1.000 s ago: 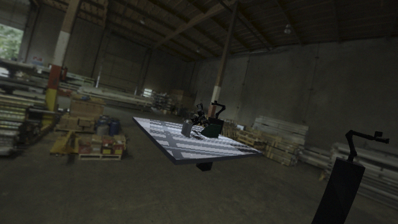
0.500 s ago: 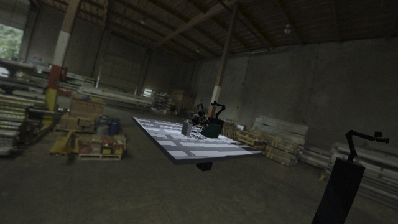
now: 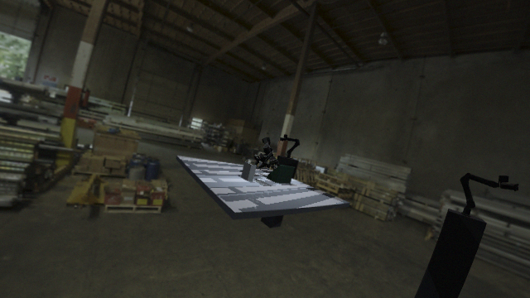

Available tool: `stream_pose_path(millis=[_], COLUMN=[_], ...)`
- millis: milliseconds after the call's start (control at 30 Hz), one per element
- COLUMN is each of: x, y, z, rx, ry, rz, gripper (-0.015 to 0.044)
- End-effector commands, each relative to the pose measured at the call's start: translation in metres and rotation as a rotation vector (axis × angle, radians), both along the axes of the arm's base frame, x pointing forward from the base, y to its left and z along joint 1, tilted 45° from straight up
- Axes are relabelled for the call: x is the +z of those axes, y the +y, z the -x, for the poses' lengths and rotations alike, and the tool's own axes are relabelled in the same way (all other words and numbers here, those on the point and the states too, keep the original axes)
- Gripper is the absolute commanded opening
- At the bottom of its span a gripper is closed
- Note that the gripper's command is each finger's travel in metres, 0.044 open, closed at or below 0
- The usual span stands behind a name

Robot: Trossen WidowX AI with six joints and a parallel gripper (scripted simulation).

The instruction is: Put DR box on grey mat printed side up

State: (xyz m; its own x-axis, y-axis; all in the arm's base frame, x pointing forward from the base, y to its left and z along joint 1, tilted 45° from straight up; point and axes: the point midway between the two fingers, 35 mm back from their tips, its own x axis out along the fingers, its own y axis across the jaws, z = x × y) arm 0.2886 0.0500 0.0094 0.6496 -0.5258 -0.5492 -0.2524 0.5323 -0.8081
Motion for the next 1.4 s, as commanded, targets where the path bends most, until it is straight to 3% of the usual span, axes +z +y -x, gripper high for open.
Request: stream_pose_path(millis=[0, 933, 1367], x=[0.001, 0.018, 0.014], y=[0.004, 0.016, 0.011], z=[-0.002, -0.009, -0.014], rx=[0.064, 0.595, 0.609], ry=[0.087, 0.825, 0.843], rz=[0.080, 0.701, 0.714], gripper=[0.0242, 0.0242, 0.0242])
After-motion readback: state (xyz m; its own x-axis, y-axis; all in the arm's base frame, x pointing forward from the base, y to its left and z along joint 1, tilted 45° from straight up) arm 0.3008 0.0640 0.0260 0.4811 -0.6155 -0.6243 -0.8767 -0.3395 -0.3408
